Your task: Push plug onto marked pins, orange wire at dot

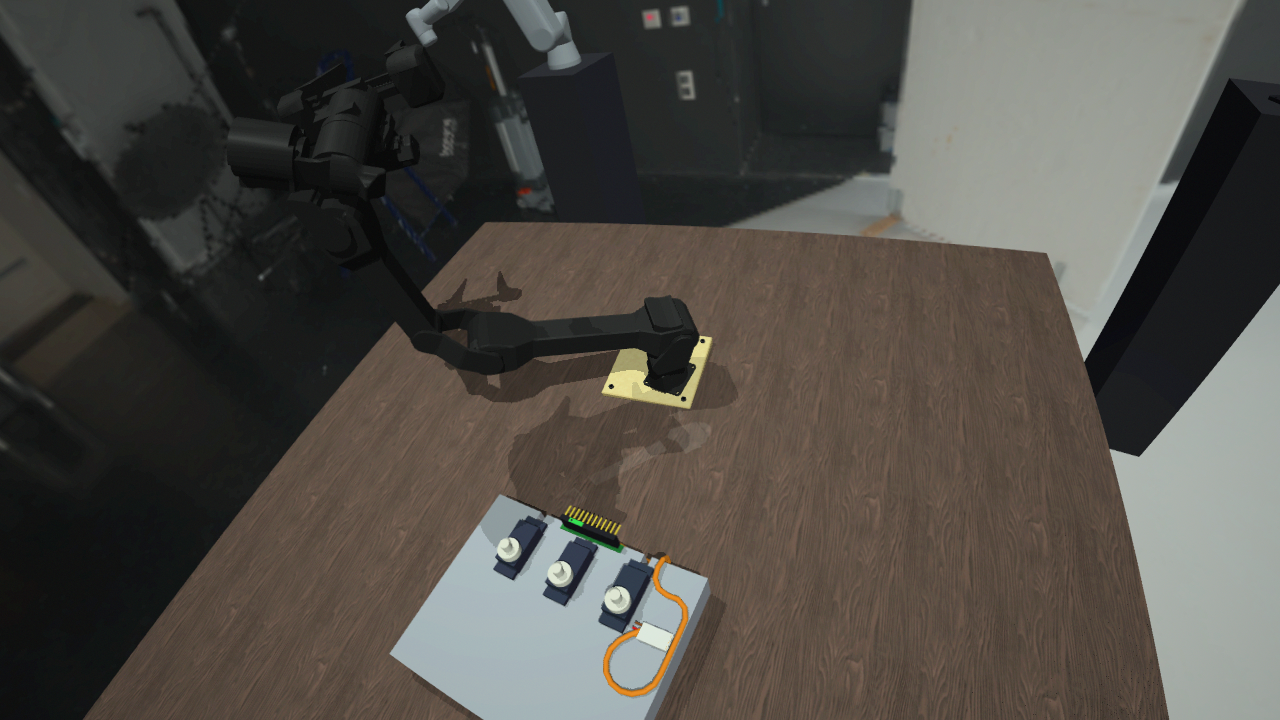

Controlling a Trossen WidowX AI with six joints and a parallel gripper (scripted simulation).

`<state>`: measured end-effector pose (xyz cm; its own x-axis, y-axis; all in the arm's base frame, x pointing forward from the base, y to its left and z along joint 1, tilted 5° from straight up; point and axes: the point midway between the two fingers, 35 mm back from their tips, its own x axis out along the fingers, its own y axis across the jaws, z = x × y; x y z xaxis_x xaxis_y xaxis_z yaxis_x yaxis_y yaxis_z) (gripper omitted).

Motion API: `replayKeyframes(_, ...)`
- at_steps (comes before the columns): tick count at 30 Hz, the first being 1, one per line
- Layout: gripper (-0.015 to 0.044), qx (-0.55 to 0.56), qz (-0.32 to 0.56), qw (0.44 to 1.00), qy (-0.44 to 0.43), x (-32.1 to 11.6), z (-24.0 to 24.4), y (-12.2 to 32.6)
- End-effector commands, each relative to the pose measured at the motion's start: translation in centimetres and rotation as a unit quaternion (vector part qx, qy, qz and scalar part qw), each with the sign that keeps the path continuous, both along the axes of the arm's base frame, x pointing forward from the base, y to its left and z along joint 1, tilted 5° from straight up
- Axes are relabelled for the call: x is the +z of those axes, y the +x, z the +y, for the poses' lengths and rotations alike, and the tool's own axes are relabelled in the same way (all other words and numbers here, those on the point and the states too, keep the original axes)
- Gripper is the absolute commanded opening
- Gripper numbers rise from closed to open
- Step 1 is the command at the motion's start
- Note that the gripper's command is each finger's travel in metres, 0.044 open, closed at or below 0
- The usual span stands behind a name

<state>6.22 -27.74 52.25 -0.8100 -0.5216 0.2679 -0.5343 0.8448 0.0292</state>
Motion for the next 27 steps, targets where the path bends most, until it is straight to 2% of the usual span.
replayKeyframes(1,0.0374,-0.001,0.0,1.0,-0.001,0.0,0.0,0.0)
replayKeyframes(11,0.0115,-0.02,-0.006,0.999,-0.029,0.7,0.8,-1.8)
replayKeyframes(27,0.0115,-0.124,-0.024,0.975,-0.185,3.5,6.7,-9.9)
